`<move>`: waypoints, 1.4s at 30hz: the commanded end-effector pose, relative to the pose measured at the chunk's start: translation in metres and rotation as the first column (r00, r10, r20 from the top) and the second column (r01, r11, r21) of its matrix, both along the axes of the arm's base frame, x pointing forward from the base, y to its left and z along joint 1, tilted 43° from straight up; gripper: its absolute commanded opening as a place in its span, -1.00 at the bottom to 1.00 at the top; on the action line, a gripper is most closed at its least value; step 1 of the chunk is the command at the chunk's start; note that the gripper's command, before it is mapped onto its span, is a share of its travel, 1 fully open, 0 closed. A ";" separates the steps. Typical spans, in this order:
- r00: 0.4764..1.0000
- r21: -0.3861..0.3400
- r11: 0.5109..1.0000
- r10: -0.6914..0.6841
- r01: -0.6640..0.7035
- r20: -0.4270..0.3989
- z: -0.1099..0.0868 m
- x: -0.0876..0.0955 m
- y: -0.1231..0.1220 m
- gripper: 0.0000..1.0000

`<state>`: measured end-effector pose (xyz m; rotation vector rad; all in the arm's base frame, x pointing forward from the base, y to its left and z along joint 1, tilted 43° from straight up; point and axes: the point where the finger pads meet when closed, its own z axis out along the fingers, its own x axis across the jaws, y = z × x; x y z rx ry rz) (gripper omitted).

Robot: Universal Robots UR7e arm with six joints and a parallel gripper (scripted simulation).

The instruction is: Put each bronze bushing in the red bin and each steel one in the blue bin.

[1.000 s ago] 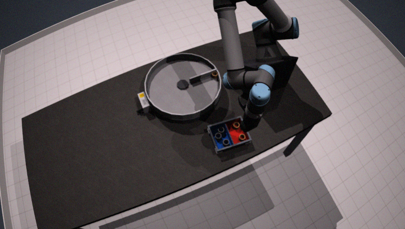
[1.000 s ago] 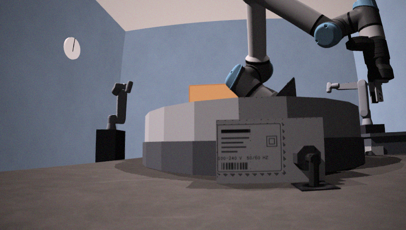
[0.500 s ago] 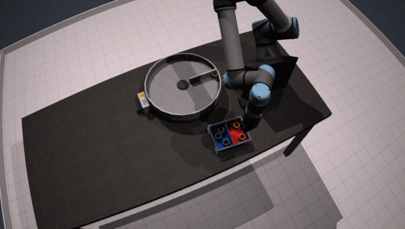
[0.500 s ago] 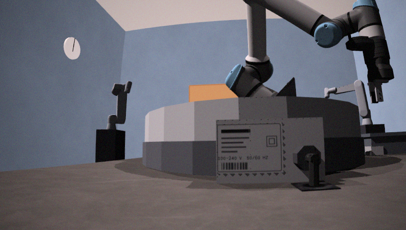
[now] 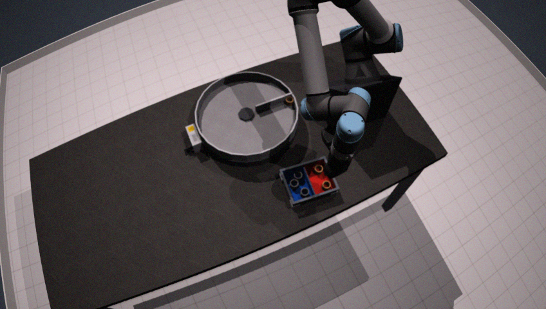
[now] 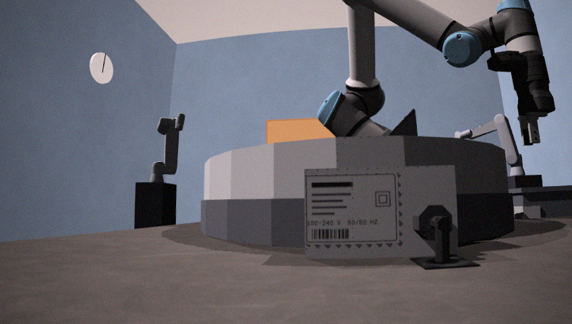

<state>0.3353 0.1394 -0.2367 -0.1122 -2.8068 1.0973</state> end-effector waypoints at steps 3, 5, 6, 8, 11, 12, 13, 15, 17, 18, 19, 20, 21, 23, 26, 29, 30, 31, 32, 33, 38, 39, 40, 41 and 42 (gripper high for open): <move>1.000 0.001 1.000 0.000 0.000 0.001 0.000 0.000 0.000 -0.16; 1.000 0.001 1.000 0.000 0.000 0.001 0.000 0.000 0.000 -0.16; 1.000 0.001 1.000 0.000 0.000 0.001 0.000 0.000 0.000 -0.16; 1.000 0.001 1.000 0.000 0.000 0.001 0.000 0.000 0.000 -0.16; 1.000 0.000 1.000 -0.002 0.002 0.004 0.022 -0.005 -0.024 -0.21; 1.000 0.000 1.000 -0.003 0.003 0.005 0.029 -0.007 -0.033 -0.21; 1.000 0.000 1.000 -0.004 0.004 0.005 0.035 -0.008 -0.039 -0.21; 1.000 0.000 1.000 -0.004 0.004 0.005 0.037 -0.008 -0.041 -0.21; 1.000 0.000 1.000 -0.004 0.004 0.005 0.037 -0.008 -0.041 -0.21; 1.000 0.000 1.000 -0.005 0.005 0.006 0.044 -0.010 -0.049 -0.21; 1.000 -0.001 1.000 -0.006 0.006 0.007 0.051 -0.012 -0.057 -0.21; 1.000 -0.001 1.000 -0.007 0.007 0.008 0.058 -0.014 -0.065 -0.21; 1.000 -0.001 1.000 -0.008 0.008 0.008 0.063 -0.015 -0.071 -0.21; 1.000 -0.001 1.000 -0.009 0.009 0.009 0.072 -0.017 -0.081 -0.21; 1.000 -0.001 1.000 -0.009 0.009 0.009 0.073 -0.017 -0.082 -0.21; 1.000 -0.001 1.000 -0.009 0.009 0.009 0.073 -0.017 -0.082 -0.21; 1.000 -0.001 1.000 -0.010 0.010 0.010 0.080 -0.019 -0.090 -0.21; 1.000 -0.001 1.000 -0.011 0.011 0.011 0.087 -0.021 -0.098 -0.21; 1.000 -0.002 1.000 -0.012 0.012 0.012 0.095 -0.022 -0.107 -0.21; 1.000 -0.002 1.000 -0.012 0.012 0.013 0.102 -0.024 -0.114 -0.21; 1.000 -0.002 1.000 -0.013 0.013 0.014 0.109 -0.026 -0.123 -0.21; 1.000 -0.002 1.000 -0.014 0.014 0.014 0.116 -0.028 -0.131 -0.21; 1.000 -0.002 1.000 -0.015 0.015 0.015 0.124 -0.029 -0.140 -0.21; 1.000 -0.002 1.000 -0.015 0.015 0.015 0.124 -0.029 -0.140 -0.21; 1.000 -0.002 1.000 -0.015 0.015 0.015 0.124 -0.029 -0.140 -0.21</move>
